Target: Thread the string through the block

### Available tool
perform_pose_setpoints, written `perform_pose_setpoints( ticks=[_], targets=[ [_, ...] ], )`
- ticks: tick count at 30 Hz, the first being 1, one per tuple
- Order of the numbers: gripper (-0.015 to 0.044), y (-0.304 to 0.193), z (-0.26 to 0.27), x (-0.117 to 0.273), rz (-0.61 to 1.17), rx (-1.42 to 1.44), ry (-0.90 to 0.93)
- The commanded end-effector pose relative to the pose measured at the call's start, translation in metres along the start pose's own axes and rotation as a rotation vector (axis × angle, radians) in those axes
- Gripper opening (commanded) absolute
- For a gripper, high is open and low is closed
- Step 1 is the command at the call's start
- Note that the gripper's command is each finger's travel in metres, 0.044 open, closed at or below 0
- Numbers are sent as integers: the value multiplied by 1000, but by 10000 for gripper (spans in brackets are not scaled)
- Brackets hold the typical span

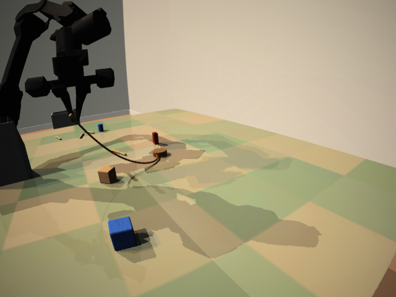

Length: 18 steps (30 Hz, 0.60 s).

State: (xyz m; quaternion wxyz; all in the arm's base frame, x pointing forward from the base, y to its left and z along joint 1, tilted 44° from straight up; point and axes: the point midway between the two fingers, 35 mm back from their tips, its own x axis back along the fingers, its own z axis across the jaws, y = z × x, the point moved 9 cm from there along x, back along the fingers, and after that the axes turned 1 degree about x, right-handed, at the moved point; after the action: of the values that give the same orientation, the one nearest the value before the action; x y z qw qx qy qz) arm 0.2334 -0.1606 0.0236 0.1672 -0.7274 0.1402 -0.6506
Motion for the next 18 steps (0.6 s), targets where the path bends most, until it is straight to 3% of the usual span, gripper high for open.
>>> perform_pose_setpoints(
  ticks=[1,18],
  targets=[
    [0,-9,-8,2,6,109,36],
    [0,-28,-24,6,-5,372,120]
  ],
)
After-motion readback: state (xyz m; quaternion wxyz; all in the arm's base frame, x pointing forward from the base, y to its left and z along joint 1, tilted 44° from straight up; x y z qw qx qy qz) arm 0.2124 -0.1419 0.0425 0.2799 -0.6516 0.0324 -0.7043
